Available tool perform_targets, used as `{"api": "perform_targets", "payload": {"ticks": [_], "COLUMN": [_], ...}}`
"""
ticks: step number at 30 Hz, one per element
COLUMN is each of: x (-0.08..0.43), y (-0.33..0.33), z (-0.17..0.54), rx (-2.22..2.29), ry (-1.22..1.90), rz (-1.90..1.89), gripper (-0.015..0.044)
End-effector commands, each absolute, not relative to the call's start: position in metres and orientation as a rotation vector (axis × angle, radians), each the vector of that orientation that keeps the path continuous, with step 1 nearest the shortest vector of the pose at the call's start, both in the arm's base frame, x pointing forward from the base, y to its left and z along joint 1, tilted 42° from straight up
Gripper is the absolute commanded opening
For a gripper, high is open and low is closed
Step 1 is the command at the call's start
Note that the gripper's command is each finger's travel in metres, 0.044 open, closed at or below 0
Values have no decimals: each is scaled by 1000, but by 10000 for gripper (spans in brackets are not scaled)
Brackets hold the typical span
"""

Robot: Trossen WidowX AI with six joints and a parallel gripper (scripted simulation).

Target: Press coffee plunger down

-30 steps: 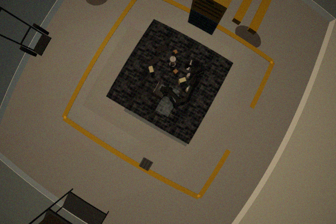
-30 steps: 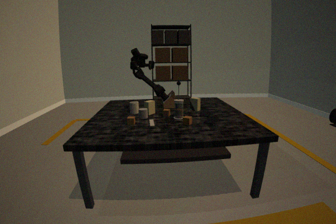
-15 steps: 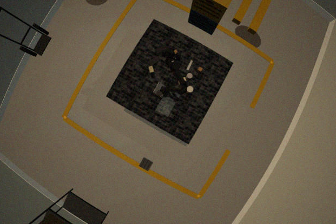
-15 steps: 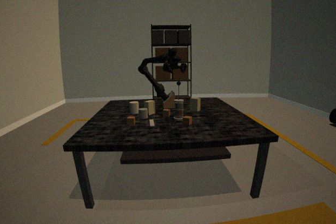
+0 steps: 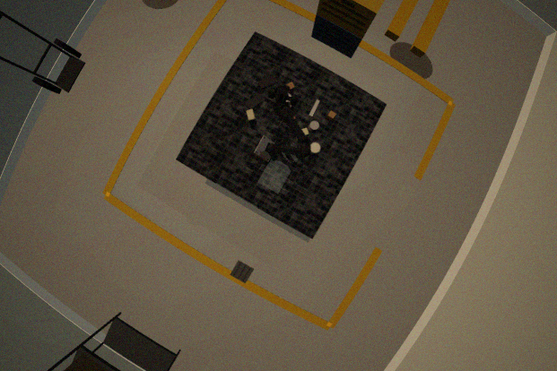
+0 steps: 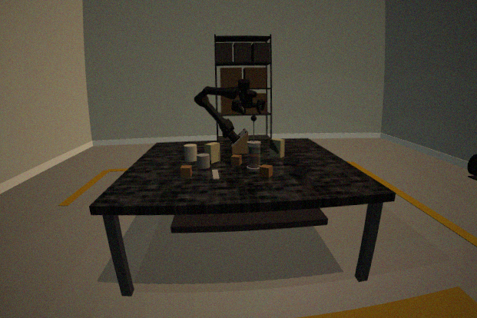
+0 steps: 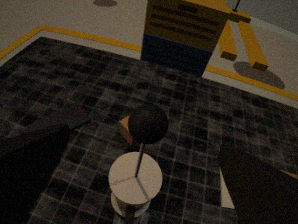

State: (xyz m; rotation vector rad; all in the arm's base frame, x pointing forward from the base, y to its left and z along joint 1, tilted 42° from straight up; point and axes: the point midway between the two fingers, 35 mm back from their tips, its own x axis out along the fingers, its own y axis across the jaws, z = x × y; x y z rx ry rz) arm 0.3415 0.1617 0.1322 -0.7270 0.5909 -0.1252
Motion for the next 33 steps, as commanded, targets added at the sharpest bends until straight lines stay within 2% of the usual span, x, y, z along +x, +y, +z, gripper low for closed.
{"api": "perform_targets", "payload": {"ticks": [1, 25, 33], "x": [344, 374, 374], "y": [160, 148, 148], "z": [131, 115, 115], "rx": [-724, -724, -724], "ry": [589, 586, 586], "rz": [-124, -126, -126], "gripper": [440, 440, 230]}}
